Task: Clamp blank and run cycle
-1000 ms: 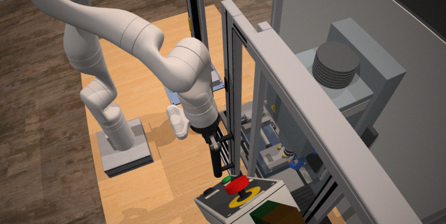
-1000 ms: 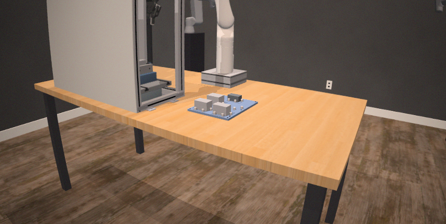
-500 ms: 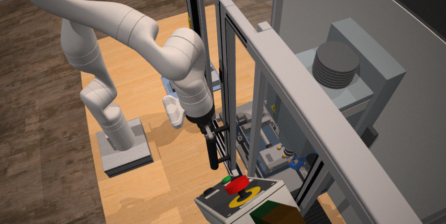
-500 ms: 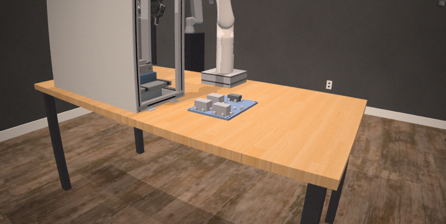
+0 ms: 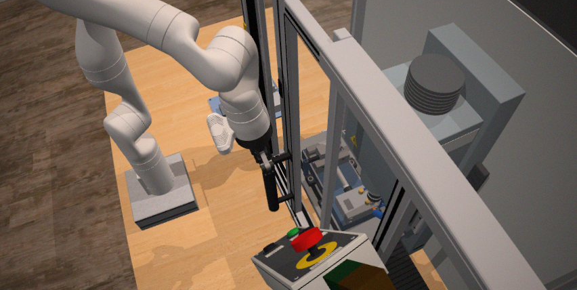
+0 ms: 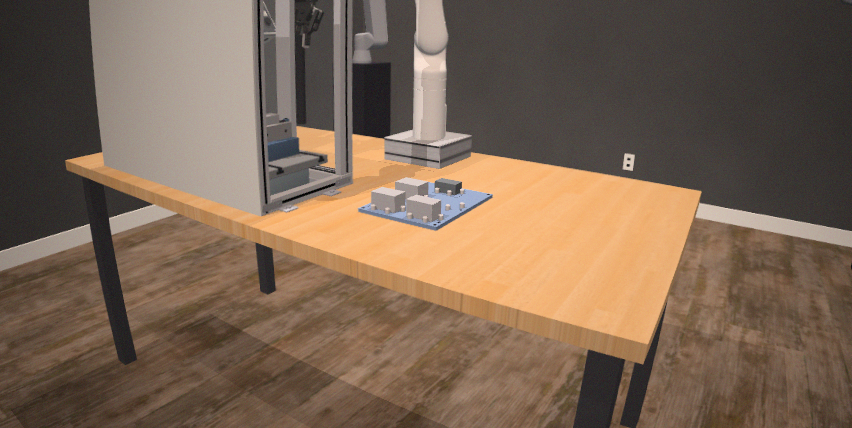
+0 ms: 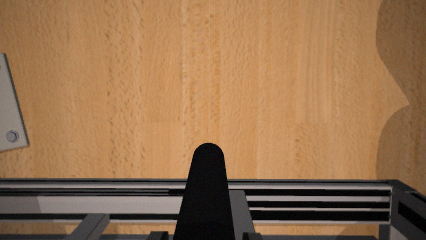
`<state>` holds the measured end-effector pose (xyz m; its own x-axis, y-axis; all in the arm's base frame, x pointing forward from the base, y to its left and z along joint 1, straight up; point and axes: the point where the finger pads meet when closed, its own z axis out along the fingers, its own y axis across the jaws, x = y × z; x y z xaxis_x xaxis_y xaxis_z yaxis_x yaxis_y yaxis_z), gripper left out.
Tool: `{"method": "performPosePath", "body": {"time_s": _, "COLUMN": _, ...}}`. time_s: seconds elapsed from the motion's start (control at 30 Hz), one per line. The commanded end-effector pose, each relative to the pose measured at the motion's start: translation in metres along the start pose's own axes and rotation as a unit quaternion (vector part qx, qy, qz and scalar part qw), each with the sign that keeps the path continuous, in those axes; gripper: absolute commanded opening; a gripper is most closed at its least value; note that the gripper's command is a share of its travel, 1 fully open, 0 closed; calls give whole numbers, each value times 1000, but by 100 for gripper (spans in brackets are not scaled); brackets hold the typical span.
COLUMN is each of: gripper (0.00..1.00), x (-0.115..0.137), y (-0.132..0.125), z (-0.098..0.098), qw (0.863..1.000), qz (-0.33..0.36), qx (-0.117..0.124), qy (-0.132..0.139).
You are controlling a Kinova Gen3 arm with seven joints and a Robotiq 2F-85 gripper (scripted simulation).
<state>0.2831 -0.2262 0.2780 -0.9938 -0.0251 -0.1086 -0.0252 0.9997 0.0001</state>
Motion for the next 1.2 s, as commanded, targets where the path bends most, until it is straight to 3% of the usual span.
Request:
{"method": "performPosePath", "body": {"time_s": 0.0, "gripper": 39, "x": -2, "y": 21, "z": -1, "qw": 1000, "qz": -6, "qx": -2, "qy": 0}}
{"method": "performPosePath", "body": {"time_s": 0.33, "gripper": 39, "x": -2, "y": 21, "z": -1, "qw": 1000, "qz": -6, "qx": -2, "qy": 0}}
{"method": "performPosePath", "body": {"time_s": 0.5, "gripper": 39, "x": -2, "y": 56, "z": -1, "qw": 1000, "qz": -6, "qx": -2, "qy": 0}}
{"method": "performPosePath", "body": {"time_s": 0.93, "gripper": 39, "x": 0, "y": 57, "z": -1, "qw": 1000, "qz": -6, "qx": 0, "qy": 1}}
{"method": "performPosePath", "body": {"time_s": 1.07, "gripper": 39, "x": -1, "y": 89, "z": -2, "qw": 1000, "qz": -6, "qx": -2, "qy": 0}}
{"method": "performPosePath", "body": {"time_s": 1.17, "gripper": 39, "x": -1, "y": 89, "z": -2, "qw": 1000, "qz": -6, "qx": -2, "qy": 0}}
